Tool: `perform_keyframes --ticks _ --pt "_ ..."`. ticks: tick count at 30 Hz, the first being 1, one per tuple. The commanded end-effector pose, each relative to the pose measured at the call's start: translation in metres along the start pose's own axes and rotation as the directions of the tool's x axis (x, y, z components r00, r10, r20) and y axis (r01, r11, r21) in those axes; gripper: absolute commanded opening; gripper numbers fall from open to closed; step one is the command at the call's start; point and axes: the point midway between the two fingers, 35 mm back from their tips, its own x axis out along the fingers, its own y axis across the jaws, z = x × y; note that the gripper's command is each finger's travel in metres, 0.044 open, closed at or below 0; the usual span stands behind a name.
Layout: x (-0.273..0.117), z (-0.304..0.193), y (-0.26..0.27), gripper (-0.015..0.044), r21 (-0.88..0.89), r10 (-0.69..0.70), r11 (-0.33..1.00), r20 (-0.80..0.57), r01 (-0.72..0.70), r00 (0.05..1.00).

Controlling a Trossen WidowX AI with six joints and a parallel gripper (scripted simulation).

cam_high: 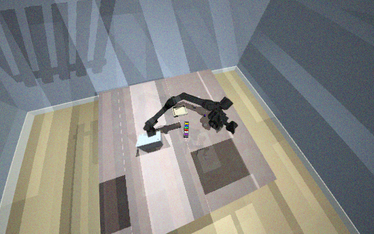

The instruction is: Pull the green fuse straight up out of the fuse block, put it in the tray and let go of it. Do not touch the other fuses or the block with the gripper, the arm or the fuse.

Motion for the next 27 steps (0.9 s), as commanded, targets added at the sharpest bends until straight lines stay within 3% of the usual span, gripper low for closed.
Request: perform_keyframes --ticks 1,7,12,19,27 --pt "0.000 0.001 -0.001 0.0374 0.010 -0.011 1.000 0.002 0.011 1.000" --pt "-0.016 0.049 -0.034 0.0216 0.360 -0.342 0.893 0.146 0.272 0.928" --pt "-0.048 0.105 -0.048 0.0085 0.658 -0.556 0.718 0.347 0.227 0.755" --pt "-0.076 0.142 -0.048 0.0074 0.776 -0.638 0.630 0.485 0.043 0.598" --pt "-0.117 0.186 -0.036 0.0074 0.770 -0.678 0.567 0.638 -0.292 0.366"
